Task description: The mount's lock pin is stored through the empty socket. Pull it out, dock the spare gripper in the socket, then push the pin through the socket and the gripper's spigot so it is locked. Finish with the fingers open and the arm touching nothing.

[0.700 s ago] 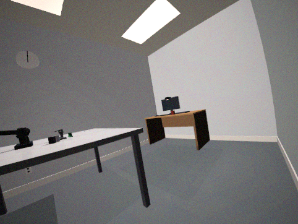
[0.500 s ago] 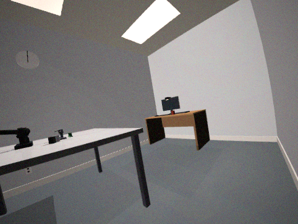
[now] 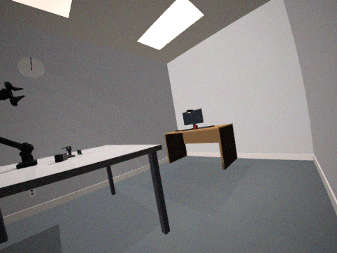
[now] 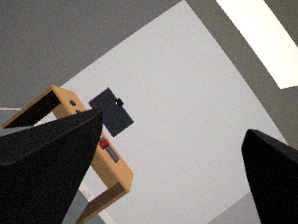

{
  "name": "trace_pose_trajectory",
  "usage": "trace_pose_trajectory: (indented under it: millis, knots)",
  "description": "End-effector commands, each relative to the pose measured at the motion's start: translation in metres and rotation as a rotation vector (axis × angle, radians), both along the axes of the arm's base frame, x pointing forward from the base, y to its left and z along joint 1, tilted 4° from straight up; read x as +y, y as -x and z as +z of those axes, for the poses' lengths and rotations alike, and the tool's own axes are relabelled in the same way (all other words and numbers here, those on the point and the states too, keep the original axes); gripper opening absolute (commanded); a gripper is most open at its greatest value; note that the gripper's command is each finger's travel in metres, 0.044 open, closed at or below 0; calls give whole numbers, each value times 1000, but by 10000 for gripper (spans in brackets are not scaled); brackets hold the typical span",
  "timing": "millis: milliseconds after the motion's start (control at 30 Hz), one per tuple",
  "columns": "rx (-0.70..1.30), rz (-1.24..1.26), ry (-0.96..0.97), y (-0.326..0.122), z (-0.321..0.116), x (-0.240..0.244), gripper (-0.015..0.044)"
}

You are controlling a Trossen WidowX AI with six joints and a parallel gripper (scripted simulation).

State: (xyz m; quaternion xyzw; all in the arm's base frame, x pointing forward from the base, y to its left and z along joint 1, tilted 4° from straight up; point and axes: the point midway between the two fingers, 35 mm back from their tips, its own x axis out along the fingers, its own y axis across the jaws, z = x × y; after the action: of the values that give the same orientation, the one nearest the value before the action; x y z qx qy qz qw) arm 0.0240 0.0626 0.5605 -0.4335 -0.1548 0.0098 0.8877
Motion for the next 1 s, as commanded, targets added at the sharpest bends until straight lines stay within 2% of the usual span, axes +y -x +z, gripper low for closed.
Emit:
trace_pose_trajectory:
  millis: [0, 233, 500, 733, 967]
  knots:
    - [134, -9, -19, -45, -13, -19, 300]
    - [404, -10, -23, -128, -52, -42, 300]
    - [722, 3, 30, -207, -119, -50, 300]
    - [1003, 28, 127, -256, -189, -43, 300]
    - [1279, 67, 270, -285, -264, -30, 300]
